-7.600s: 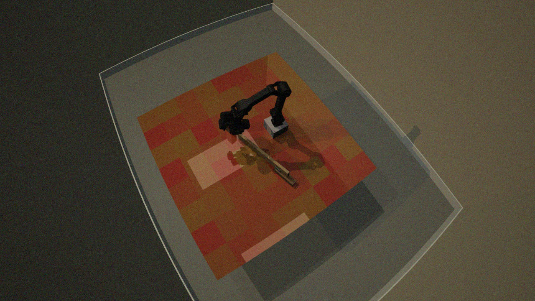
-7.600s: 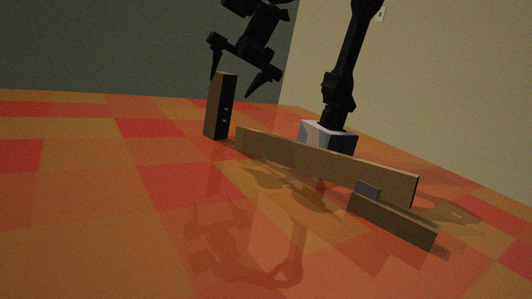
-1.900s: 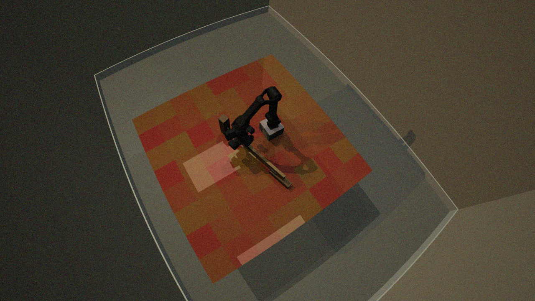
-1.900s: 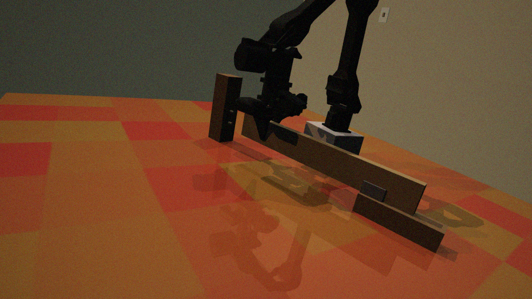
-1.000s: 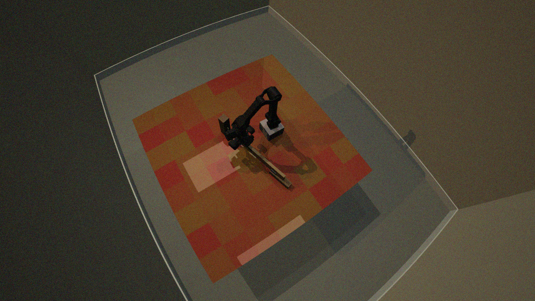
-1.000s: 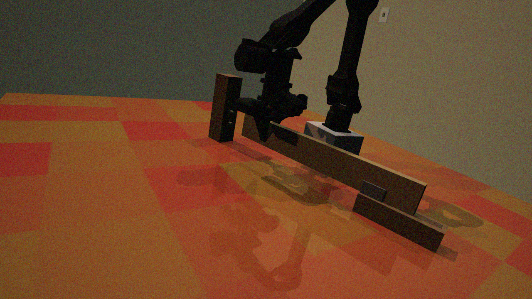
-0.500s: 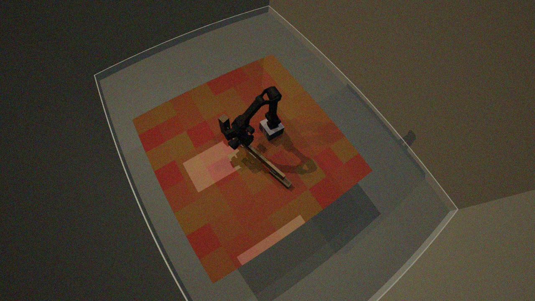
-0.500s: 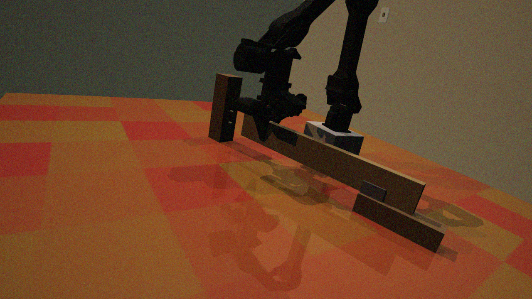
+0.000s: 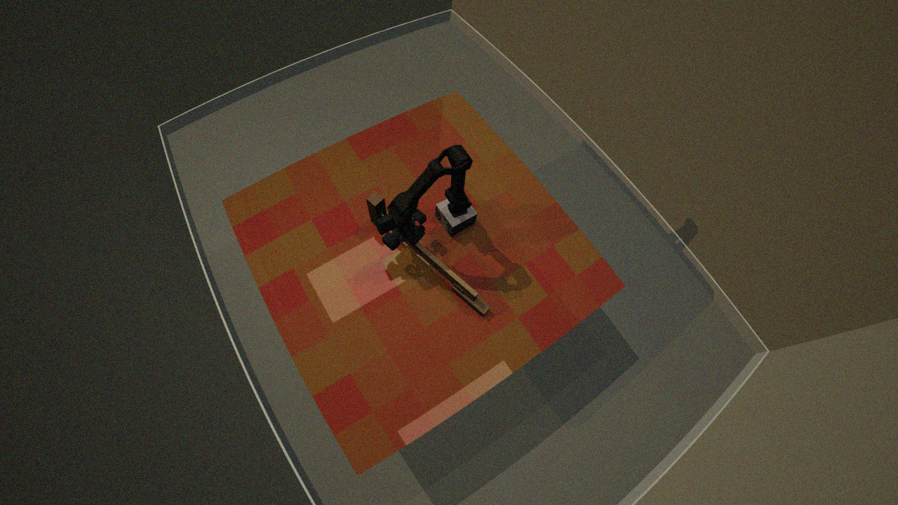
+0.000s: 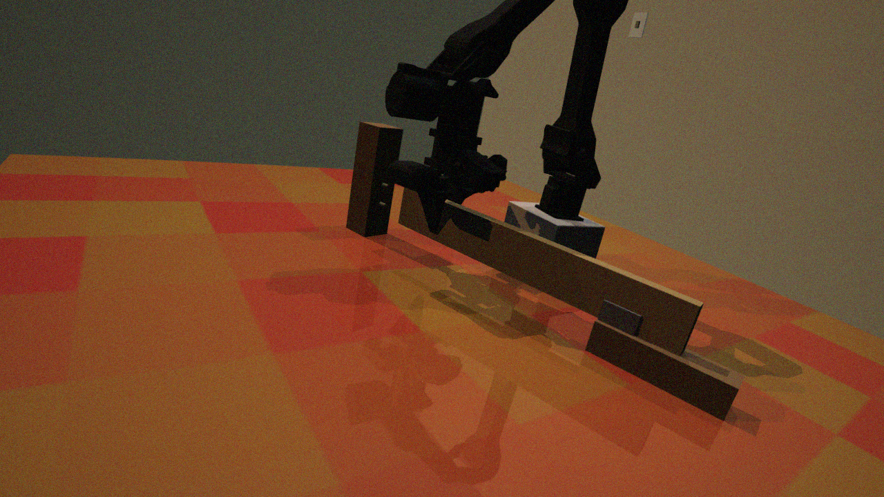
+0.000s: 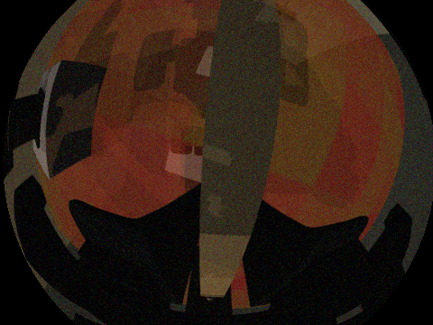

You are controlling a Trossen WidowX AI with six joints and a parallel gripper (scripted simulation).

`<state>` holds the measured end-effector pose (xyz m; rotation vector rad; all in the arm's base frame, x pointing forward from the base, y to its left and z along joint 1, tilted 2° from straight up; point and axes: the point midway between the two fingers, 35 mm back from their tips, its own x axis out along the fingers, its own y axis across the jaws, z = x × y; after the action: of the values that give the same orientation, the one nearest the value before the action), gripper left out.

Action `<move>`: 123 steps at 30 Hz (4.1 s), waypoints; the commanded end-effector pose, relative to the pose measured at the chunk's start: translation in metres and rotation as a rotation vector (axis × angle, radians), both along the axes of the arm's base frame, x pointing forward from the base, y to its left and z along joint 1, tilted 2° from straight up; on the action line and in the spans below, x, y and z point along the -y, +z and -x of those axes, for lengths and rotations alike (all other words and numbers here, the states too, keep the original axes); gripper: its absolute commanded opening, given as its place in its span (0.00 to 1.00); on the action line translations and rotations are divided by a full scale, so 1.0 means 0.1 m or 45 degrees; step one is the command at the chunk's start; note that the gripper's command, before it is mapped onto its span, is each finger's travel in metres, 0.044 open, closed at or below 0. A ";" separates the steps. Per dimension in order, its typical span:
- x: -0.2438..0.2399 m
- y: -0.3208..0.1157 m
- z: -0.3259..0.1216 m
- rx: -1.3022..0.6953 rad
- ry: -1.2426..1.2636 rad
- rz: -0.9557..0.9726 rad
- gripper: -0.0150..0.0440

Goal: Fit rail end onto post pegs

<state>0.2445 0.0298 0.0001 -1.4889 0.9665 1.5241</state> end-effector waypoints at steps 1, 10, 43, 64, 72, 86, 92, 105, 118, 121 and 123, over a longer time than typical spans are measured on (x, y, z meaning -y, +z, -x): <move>0.02 0.00 -0.01 0.000 0.000 0.000 0.25; 0.04 0.00 -0.02 0.000 0.000 0.000 0.25; 0.14 0.00 -0.06 0.001 0.000 0.001 0.25; 0.20 0.00 -0.09 0.001 0.000 0.002 0.25; 0.23 0.00 -0.10 0.001 0.000 0.002 0.25; 0.27 0.00 -0.11 0.001 0.000 0.003 0.25; 0.28 0.00 -0.12 0.001 0.000 0.003 0.25; 0.32 0.00 -0.14 0.001 0.000 0.003 0.25; 0.36 0.00 -0.16 0.001 0.000 0.004 0.25; 0.37 0.00 -0.16 0.002 0.000 0.004 0.25; 0.37 0.00 -0.16 0.002 0.000 0.004 0.25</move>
<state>0.2598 -0.0057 -0.0008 -1.4899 0.9680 1.5243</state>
